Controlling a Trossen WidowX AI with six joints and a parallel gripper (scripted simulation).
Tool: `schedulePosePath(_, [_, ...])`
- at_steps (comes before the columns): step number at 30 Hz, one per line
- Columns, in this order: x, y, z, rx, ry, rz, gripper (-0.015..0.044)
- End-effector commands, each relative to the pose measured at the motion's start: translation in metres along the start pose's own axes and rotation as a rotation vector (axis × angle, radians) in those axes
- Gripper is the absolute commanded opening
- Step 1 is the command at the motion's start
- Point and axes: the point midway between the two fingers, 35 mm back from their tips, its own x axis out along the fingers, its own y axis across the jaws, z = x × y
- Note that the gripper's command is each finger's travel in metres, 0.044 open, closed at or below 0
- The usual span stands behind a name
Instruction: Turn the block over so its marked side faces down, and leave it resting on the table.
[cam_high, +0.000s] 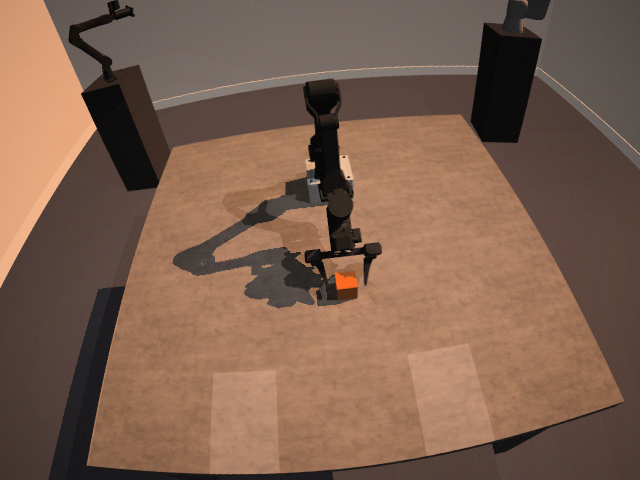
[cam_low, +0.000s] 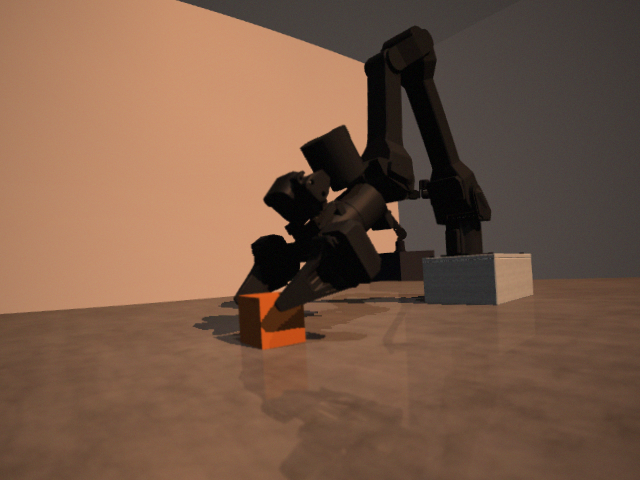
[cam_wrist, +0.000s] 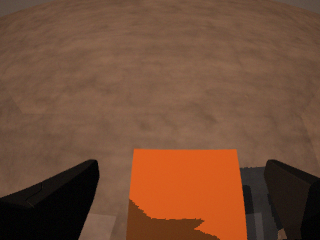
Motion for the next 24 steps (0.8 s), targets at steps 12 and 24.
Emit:
schedulePosePath(12, [-0.061,0.000,0.043,-0.002,0.425,0.002,0.0440])
schedulePosePath(24, [-0.061,0.000,0.043,-0.002,0.425,0.002,0.0440])
